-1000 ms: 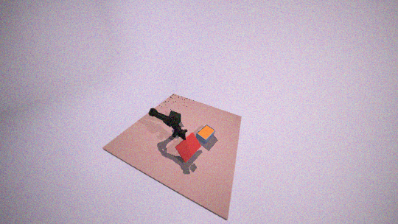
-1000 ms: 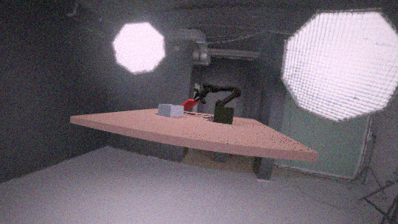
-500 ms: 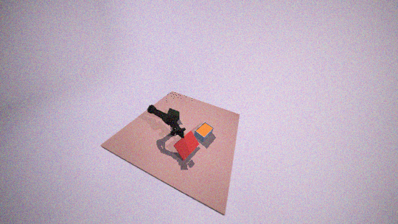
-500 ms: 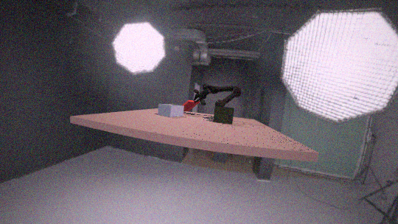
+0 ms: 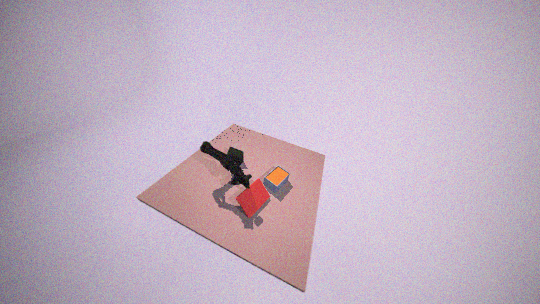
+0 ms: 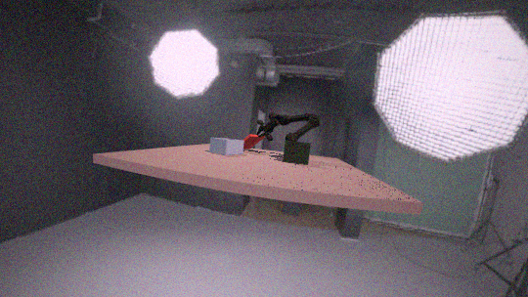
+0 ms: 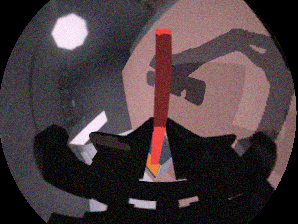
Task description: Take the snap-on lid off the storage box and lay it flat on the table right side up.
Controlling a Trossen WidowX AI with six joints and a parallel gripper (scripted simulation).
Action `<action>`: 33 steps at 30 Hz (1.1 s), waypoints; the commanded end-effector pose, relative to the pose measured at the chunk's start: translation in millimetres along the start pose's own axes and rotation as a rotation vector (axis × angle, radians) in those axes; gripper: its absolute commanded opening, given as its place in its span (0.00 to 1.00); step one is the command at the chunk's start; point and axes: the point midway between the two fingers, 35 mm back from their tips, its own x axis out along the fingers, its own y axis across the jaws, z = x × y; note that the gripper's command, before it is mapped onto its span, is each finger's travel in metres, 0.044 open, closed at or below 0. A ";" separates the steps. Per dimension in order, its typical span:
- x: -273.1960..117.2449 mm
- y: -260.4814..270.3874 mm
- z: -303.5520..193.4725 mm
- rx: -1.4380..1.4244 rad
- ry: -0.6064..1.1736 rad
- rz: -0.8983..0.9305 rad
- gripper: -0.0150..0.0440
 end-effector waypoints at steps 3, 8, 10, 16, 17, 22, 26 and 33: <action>3.2 -2.8 -0.9 -0.002 0.004 0.009 0.25; 5.7 -5.8 -0.8 -0.002 0.004 0.009 0.25; 6.7 -7.0 -0.8 -0.002 0.004 0.009 0.25; 9.8 -10.5 -0.8 -0.002 0.004 0.010 0.25; 10.3 -11.1 -0.8 -0.003 0.004 0.010 0.25; 12.9 -14.1 -0.7 -0.003 0.003 0.010 0.25; 14.9 -16.5 -0.7 -0.003 0.003 0.010 0.25; 18.5 -20.7 -0.6 -0.003 0.003 0.010 0.25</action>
